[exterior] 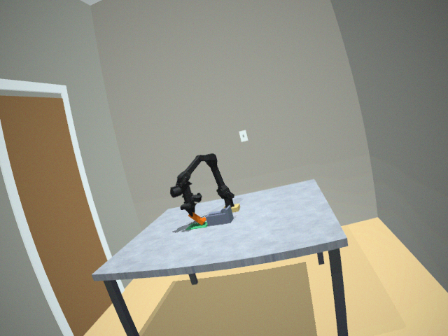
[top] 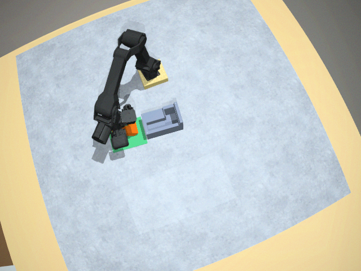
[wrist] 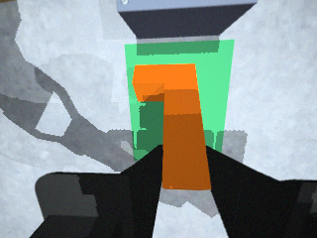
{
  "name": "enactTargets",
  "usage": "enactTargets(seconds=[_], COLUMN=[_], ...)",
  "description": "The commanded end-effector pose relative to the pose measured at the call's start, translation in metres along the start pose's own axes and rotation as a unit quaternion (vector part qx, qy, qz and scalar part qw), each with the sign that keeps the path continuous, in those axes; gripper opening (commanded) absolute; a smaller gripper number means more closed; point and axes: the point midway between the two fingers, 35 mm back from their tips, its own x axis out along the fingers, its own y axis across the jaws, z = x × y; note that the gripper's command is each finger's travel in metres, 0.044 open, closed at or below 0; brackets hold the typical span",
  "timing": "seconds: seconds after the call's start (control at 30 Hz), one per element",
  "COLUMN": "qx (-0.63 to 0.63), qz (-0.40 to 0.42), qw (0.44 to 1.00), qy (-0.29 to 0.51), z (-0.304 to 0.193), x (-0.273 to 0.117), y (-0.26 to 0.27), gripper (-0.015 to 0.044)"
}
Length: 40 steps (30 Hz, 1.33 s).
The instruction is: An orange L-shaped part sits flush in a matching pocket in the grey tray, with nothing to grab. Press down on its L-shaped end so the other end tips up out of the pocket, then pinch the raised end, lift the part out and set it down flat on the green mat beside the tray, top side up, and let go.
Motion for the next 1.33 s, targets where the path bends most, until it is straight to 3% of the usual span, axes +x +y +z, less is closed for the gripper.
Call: enactTargets(seconds=[0.0, 0.23, 0.4, 0.57, 1.3], qx=[0.0, 0.0, -0.001, -0.003, -0.001], qz=[0.0, 0.0, 0.0, 0.0, -0.005], qw=[1.0, 1.0, 1.0, 1.0, 1.0], qy=[0.0, 0.0, 0.001, 0.001, 0.003], z=[0.0, 0.0, -0.003, -0.001, -0.002], x=[0.0, -0.002, -0.04, -0.088, -0.086], y=[0.0, 0.0, -0.003, 0.0, -0.003], gripper=[0.0079, 0.0263, 0.0394, 0.04, 0.04])
